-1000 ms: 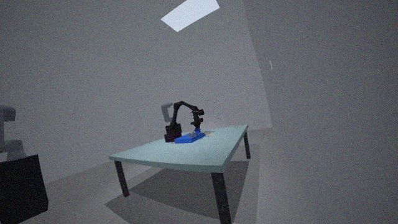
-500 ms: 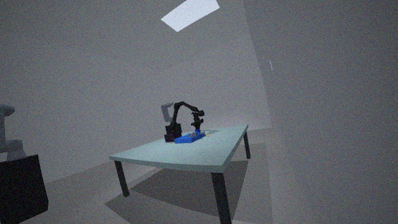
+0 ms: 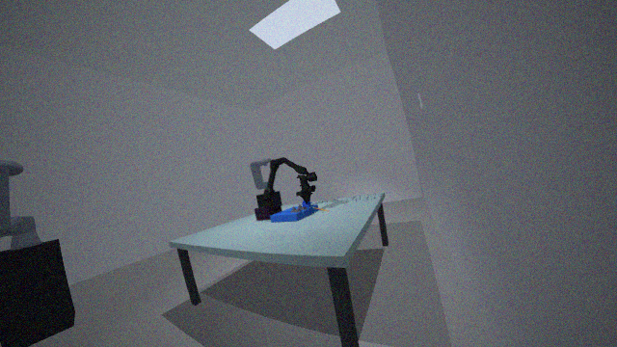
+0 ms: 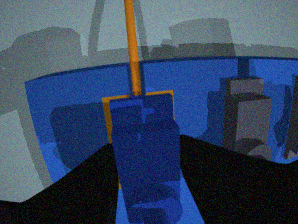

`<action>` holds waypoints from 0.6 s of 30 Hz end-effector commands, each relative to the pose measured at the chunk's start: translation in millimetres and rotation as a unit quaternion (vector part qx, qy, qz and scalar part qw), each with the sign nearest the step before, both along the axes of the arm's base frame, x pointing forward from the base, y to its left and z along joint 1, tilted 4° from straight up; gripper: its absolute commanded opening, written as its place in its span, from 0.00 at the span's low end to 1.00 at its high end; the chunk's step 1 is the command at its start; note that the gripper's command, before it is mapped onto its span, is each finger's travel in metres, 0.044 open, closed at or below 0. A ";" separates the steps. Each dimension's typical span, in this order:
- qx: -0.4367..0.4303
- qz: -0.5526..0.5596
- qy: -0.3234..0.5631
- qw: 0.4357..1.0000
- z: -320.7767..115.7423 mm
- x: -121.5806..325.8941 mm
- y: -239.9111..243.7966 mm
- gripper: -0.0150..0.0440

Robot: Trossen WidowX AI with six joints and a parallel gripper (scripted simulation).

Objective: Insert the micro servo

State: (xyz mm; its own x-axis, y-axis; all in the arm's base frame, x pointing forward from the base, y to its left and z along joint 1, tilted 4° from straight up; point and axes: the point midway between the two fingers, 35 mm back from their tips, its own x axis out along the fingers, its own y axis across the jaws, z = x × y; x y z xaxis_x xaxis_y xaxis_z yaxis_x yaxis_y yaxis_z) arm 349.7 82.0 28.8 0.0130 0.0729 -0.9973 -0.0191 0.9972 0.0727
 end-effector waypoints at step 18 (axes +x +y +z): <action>0.000 -0.001 0.001 1.000 -15.1 0.0 1.2 0.25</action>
State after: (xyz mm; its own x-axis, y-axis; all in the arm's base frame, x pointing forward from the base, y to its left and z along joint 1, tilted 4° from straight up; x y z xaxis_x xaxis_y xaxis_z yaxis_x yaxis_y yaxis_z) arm 349.8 82.9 16.9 0.0133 0.0731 -0.9972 -0.0214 0.9971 0.0728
